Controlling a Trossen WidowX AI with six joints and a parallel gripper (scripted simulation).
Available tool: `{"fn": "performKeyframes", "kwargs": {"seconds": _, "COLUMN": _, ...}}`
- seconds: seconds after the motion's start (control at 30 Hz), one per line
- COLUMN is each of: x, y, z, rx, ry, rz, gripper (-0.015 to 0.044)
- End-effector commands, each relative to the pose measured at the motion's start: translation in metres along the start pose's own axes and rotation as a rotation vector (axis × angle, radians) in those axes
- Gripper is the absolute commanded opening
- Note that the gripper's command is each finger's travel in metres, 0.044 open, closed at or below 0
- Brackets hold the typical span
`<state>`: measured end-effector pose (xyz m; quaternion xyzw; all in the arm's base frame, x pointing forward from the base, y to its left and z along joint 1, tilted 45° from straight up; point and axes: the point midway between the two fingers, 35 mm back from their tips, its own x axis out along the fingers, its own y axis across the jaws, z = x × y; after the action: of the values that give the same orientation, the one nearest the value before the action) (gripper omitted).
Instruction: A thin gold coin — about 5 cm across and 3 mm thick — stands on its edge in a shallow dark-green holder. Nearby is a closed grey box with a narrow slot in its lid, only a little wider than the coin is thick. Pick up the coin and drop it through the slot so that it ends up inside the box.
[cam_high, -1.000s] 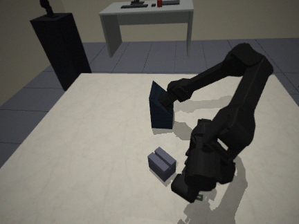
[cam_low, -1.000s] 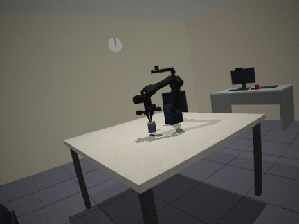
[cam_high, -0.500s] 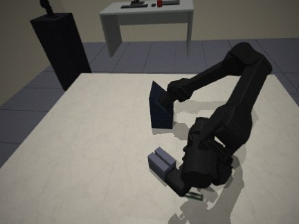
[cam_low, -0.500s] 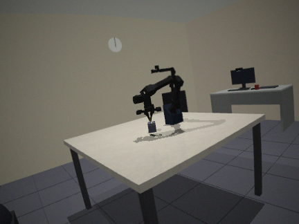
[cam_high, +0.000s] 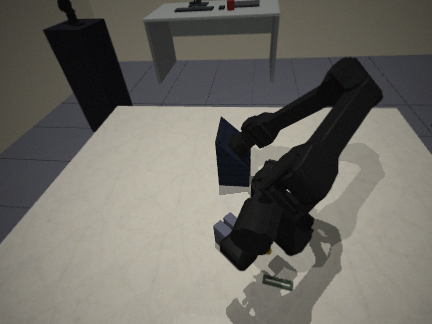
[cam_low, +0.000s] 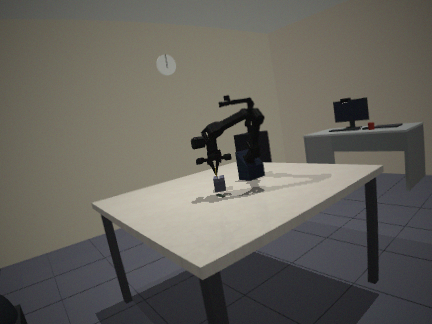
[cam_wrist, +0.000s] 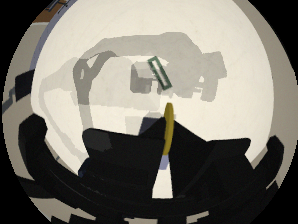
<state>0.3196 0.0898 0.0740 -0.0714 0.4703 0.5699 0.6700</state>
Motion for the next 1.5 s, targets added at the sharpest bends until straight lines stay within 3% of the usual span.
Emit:
{"fn": "performKeyframes", "kwargs": {"seconds": 0.0, "x": 0.0, "y": -0.002, "z": -0.011, "rx": -0.003, "ry": 0.005, "rz": -0.003, "gripper": 0.0}}
{"fn": "performKeyframes", "kwargs": {"seconds": 1.03, "x": 0.002, "y": 0.003, "z": -0.091, "rx": -0.003, "ry": 0.002, "rz": 0.004, "gripper": 0.0}}
{"fn": "performKeyframes", "kwargs": {"seconds": 1.47, "x": 0.002, "y": 0.003, "z": -0.087, "rx": 0.003, "ry": -0.002, "rz": 0.005, "gripper": 0.0}}
